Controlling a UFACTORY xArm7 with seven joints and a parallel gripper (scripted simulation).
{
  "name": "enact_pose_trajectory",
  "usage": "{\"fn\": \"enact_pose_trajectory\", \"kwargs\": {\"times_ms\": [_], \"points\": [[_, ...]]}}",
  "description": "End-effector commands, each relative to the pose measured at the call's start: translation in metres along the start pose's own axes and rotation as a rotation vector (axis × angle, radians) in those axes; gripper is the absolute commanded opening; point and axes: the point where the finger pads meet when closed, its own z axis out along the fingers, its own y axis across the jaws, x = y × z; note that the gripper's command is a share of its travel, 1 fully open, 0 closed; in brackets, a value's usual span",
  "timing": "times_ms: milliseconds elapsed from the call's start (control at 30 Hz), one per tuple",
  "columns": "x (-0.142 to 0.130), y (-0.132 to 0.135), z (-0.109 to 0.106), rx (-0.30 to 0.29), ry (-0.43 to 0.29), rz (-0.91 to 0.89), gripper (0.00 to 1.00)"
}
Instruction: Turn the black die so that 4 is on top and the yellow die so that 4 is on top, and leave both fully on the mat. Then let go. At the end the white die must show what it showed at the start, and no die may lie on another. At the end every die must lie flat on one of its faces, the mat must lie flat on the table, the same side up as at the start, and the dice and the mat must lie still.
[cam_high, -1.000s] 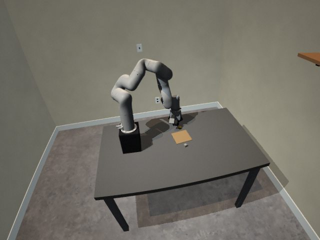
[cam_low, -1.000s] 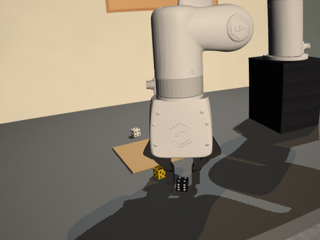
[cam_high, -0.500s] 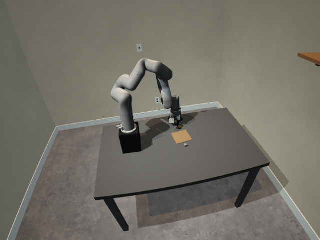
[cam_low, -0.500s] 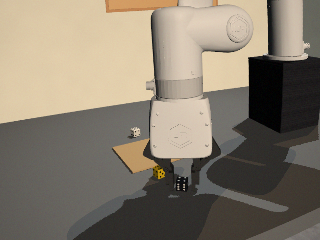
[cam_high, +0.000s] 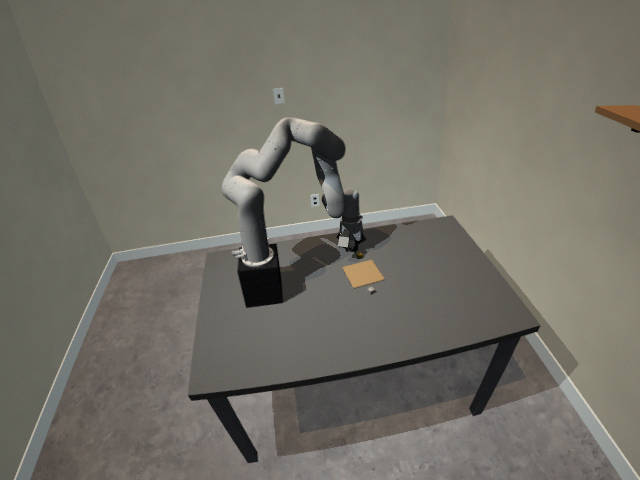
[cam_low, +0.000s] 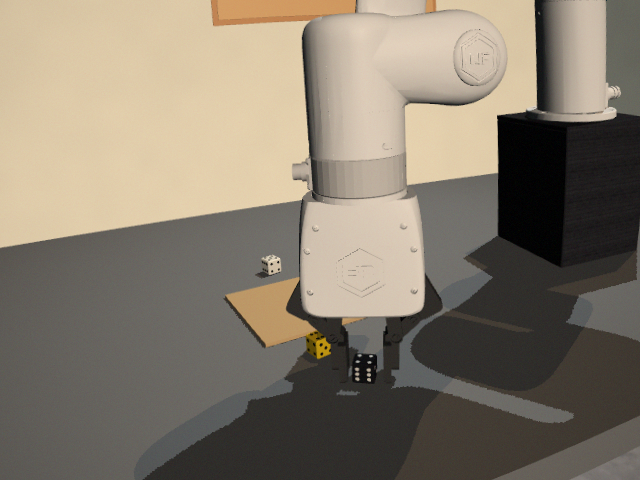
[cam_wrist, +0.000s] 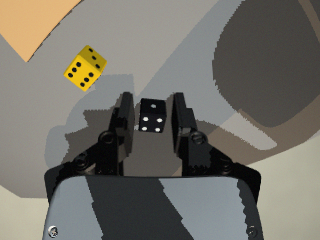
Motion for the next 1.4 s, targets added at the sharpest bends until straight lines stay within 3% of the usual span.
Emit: {"fn": "enact_pose_trajectory", "kwargs": {"times_ms": [0, 233, 267, 1367], "points": [[-0.0013, -0.0011, -0.0011, 0.002, -0.003, 0.0, 0.36], [-0.0013, -0.0011, -0.0011, 0.002, -0.003, 0.0, 0.36], [-0.0013, -0.0011, -0.0011, 0.002, -0.003, 0.0, 0.15], [-0.0013, -0.0011, -0.0011, 0.002, -0.003, 0.0, 0.15]]}}
